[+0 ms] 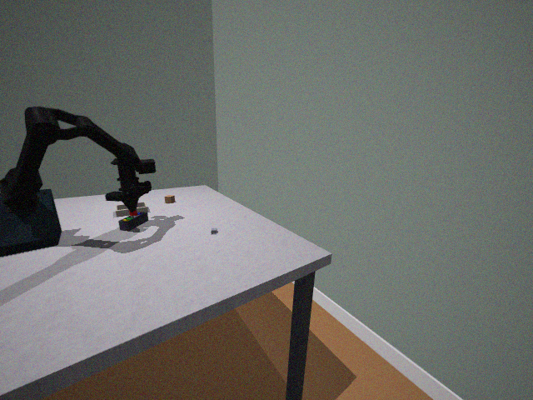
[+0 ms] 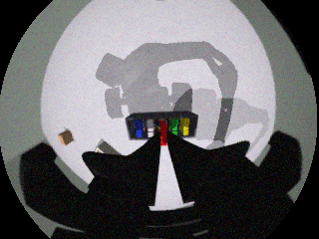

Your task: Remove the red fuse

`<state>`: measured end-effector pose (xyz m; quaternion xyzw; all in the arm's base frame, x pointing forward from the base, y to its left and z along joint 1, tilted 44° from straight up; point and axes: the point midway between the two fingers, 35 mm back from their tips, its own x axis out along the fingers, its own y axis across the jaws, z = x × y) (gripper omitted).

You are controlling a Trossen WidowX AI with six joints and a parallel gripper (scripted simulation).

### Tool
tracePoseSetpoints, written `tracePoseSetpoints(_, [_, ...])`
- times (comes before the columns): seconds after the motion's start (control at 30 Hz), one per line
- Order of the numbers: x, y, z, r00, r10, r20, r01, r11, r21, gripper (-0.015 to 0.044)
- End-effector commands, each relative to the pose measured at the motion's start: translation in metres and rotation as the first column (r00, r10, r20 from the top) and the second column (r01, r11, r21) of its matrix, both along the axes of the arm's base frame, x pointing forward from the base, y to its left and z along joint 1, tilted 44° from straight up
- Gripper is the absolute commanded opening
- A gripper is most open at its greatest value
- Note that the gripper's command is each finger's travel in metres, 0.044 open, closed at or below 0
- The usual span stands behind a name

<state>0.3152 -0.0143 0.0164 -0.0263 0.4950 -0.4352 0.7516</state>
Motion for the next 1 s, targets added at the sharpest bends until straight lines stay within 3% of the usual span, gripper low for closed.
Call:
tracePoseSetpoints(0.0, [0.000, 0.002, 0.002, 1.000, -0.002, 0.002, 0.002, 1.000, 0.003, 0.0000])
tracePoseSetpoints(0.97, [-0.004, 0.018, 0.019, 1.000, -0.002, 0.001, 0.002, 1.000, 0.003, 0.0000])
